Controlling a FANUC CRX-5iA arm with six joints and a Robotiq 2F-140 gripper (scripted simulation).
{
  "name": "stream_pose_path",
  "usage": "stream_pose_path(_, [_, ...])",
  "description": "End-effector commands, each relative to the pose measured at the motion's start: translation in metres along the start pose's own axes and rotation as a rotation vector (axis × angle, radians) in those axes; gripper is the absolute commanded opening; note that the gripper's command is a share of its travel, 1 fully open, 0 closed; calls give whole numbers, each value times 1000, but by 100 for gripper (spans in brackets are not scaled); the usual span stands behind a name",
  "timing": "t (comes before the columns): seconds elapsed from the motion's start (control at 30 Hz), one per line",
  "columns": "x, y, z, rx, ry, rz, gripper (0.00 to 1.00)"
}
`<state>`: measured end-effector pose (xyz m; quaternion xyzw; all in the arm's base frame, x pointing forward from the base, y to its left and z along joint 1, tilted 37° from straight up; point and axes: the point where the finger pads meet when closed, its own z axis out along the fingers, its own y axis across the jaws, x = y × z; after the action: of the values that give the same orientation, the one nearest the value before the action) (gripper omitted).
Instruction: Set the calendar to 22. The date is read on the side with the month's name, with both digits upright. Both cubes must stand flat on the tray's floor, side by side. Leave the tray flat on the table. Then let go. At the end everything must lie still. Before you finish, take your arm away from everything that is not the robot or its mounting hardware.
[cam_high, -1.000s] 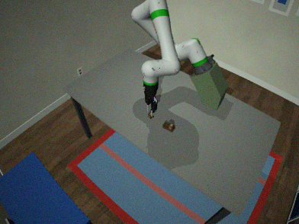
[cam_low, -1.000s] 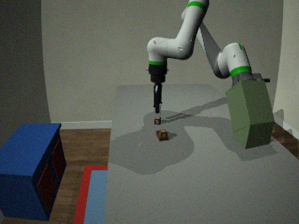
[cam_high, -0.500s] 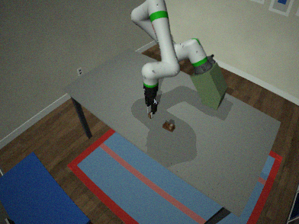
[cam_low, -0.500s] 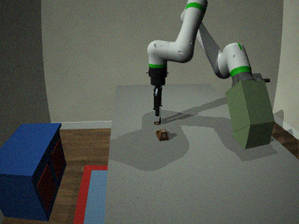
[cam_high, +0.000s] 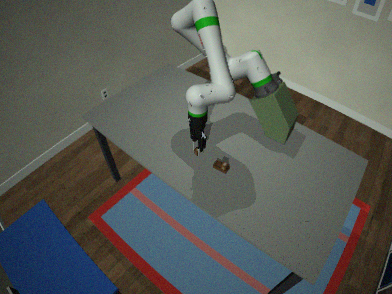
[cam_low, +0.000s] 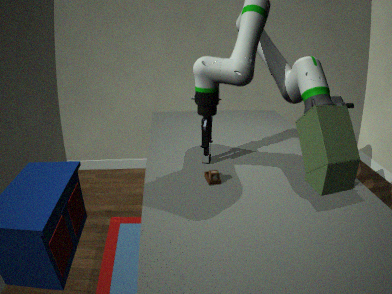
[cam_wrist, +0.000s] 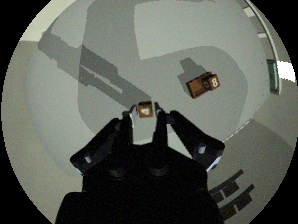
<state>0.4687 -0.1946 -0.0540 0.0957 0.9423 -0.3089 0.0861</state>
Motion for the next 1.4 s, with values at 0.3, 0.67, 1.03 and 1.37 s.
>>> stream_pose_path(0.3, [0,0,0,0,0,0,29])
stream_pose_path(0.67, [0,0,0,0,0,0,29])
stream_pose_path(1.03, [0,0,0,0,0,0,29])
stream_pose_path(1.37, [0,0,0,0,0,0,17])
